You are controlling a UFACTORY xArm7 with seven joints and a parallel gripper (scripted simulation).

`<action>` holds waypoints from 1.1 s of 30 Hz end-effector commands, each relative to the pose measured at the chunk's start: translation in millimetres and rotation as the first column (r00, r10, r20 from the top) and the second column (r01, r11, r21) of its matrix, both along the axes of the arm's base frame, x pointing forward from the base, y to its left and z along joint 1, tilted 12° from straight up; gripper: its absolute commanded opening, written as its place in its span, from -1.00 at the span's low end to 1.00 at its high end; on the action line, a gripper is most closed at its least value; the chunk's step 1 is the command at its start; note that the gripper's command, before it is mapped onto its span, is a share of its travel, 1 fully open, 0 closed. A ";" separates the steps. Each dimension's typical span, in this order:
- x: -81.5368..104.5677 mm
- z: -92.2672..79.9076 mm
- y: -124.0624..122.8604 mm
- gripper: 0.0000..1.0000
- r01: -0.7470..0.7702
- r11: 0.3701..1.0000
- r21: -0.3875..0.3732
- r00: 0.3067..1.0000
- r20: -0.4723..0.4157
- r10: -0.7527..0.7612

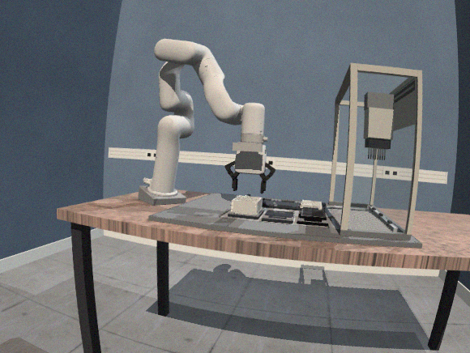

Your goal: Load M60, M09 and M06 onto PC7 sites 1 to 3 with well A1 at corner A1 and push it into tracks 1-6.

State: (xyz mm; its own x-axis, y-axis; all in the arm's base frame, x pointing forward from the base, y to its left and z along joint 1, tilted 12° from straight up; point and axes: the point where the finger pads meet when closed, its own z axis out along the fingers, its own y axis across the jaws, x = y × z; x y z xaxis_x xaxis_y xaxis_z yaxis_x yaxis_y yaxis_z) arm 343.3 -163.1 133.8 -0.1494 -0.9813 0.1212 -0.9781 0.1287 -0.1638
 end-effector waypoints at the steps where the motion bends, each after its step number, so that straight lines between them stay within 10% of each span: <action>1: 1.3 -1.2 -0.7 1.00 0.000 1.000 -0.001 1.000 0.003 0.000; 33: 4.1 -19.5 -3.3 1.00 0.000 1.000 -0.001 1.000 0.003 0.000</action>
